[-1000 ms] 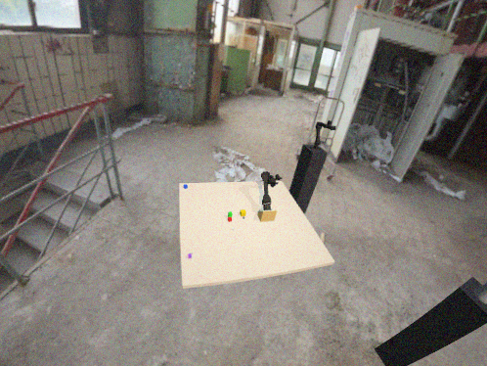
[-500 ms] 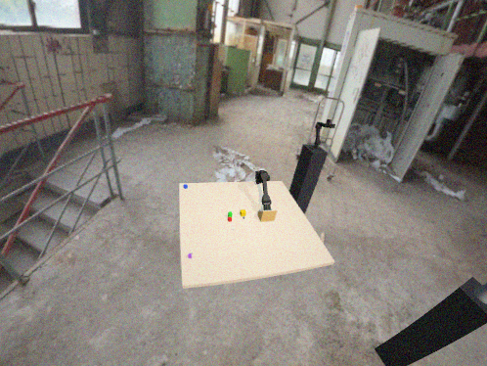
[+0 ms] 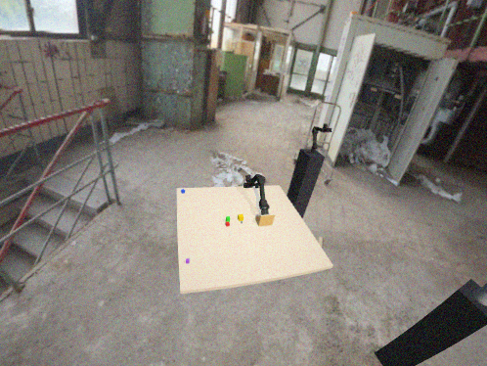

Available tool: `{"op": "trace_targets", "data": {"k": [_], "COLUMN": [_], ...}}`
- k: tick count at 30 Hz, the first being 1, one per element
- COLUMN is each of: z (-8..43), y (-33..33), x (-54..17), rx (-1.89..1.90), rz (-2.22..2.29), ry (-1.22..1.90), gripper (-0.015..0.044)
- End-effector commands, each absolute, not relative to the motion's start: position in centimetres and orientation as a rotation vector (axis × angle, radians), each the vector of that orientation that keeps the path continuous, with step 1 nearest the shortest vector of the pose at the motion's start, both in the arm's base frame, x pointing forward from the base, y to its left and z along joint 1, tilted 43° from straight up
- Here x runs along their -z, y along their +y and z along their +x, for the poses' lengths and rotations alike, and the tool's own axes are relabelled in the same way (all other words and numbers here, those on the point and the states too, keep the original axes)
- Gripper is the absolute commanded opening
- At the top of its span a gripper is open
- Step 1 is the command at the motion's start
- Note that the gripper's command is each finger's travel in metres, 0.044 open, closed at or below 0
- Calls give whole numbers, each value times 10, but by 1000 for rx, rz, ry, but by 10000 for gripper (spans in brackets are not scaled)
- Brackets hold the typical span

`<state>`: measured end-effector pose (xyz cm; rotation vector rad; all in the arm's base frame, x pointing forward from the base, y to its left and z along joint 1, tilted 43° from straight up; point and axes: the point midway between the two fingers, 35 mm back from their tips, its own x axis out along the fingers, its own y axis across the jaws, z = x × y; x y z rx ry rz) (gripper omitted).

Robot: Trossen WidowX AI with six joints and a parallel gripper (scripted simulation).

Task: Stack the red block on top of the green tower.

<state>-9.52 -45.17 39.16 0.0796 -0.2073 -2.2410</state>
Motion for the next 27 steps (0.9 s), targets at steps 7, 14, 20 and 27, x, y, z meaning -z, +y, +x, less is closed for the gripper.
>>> {"op": "trace_targets", "data": {"k": [7,14,20,27], "z": [-3,65,122,189], "y": [-456,-448,-435,-412], "x": [-385,-375,-364,-342], "rx": [1984,1804,1666,1534], "rz": [299,484,644,819], "ry": [-353,-412,-427,-384], "gripper": [440,440,440,440]}}
